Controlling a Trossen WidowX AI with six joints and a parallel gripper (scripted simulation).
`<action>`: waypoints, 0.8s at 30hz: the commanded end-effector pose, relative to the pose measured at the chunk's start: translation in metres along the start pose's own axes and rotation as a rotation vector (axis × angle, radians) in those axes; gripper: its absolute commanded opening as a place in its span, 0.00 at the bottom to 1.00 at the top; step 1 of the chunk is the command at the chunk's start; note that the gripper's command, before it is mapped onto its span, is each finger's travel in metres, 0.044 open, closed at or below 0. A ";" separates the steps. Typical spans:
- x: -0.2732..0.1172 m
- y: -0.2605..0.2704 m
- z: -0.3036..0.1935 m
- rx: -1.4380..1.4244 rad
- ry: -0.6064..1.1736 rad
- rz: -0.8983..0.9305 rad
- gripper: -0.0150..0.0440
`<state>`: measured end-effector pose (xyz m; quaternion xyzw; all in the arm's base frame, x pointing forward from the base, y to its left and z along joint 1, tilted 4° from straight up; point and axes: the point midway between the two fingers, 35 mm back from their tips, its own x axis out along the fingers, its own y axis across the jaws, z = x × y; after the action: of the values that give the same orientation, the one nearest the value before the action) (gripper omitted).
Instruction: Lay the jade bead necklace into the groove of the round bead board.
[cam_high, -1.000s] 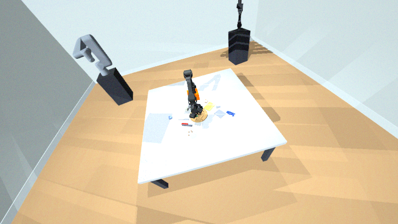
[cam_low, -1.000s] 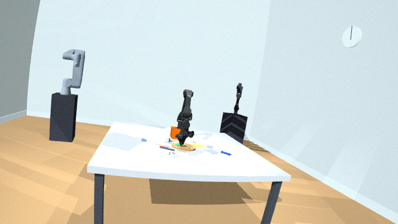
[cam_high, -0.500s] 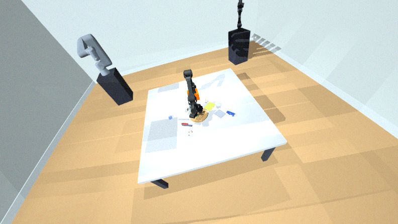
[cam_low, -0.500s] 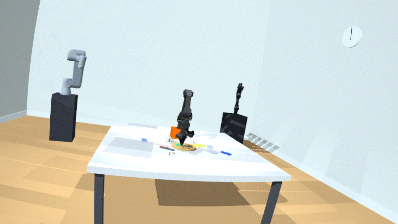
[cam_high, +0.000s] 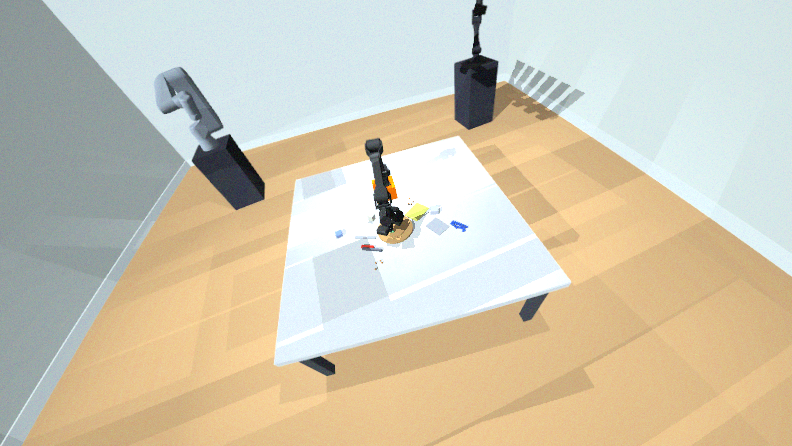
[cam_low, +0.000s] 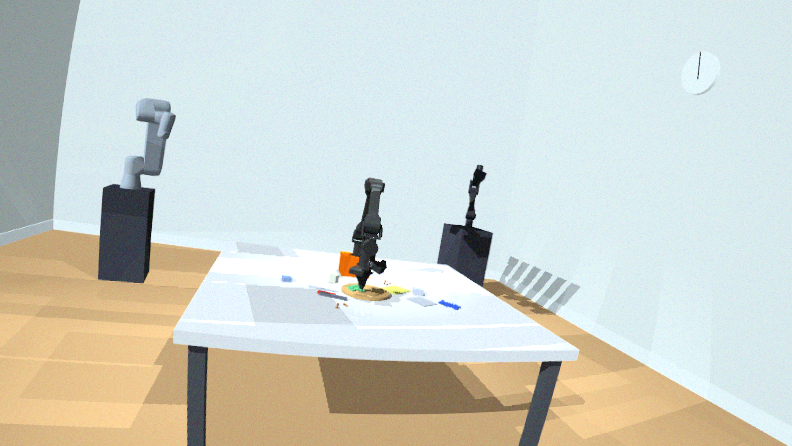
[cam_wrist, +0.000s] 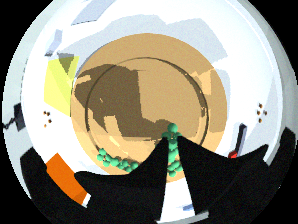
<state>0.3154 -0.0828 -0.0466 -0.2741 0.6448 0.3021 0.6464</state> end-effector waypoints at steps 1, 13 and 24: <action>0.000 0.000 0.000 0.000 0.001 0.001 0.25; -0.014 0.001 0.000 0.003 0.002 0.004 0.25; -0.025 0.010 0.007 0.005 0.002 0.008 0.25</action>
<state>0.3145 -0.0796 -0.0223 -0.2713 0.6472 0.3019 0.6453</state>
